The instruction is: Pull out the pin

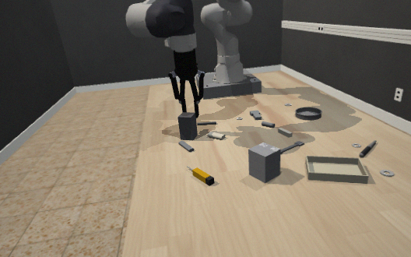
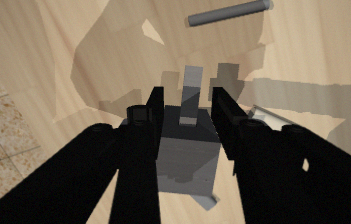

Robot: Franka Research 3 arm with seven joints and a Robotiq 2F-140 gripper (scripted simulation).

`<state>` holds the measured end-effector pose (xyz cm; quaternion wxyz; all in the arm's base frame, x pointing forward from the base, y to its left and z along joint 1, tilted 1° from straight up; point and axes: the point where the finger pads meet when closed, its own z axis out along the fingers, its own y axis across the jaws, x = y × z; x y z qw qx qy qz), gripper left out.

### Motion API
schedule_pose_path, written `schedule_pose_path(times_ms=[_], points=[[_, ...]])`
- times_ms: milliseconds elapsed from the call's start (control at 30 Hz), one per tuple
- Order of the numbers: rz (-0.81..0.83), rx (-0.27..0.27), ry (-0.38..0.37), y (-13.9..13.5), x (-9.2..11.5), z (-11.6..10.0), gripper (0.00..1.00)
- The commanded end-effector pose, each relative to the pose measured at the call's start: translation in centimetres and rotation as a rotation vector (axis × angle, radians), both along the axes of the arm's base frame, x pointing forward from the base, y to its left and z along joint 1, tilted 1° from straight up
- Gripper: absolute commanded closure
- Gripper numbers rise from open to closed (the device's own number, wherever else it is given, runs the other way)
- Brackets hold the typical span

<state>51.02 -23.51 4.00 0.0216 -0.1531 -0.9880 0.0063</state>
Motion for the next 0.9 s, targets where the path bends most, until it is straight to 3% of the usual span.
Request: schedule_pose_path(times_ms=[0,867], points=[[-0.016,-0.003,-0.012,-0.01,0.27,0.13,0.66],[-0.066,-0.008,-0.050,0.01,0.39,0.14,0.66]])
